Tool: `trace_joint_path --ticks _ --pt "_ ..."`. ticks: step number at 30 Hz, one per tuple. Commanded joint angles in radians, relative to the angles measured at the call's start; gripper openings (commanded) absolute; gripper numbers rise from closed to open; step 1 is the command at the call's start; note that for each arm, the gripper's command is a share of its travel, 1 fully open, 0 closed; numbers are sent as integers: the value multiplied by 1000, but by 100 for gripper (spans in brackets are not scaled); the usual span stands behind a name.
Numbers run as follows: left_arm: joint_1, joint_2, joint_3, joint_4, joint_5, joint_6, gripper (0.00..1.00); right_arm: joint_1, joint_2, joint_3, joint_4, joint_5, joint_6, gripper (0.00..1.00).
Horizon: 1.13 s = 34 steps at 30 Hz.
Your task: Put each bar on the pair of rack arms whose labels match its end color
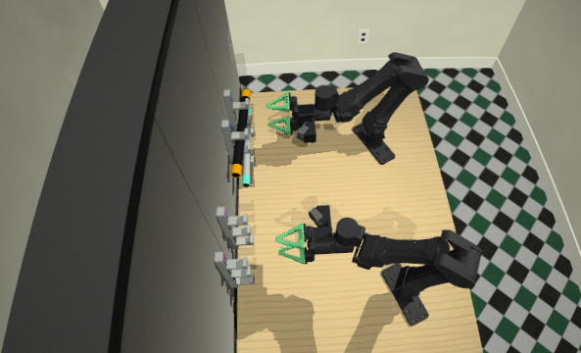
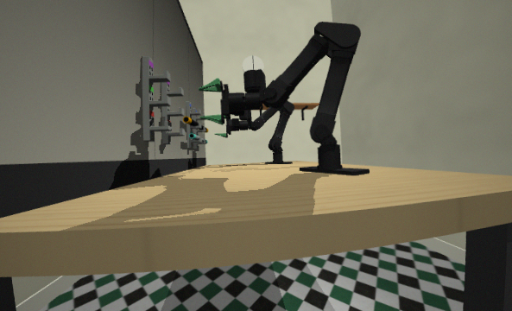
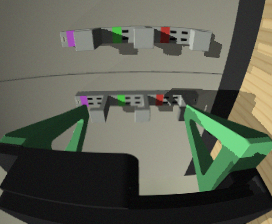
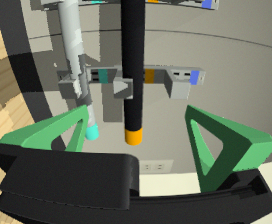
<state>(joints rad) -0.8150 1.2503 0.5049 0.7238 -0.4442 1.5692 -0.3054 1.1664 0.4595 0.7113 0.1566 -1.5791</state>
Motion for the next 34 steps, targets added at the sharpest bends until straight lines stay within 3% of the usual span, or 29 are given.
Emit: trace_joint_path --ticks 1,34 --pt "8 -27 -7 -1 4 -1 100 24 -31 -17 -18 42 9 100" --pt "8 -27 -7 -1 5 -1 100 289 -23 -8 -20 307 10 100"
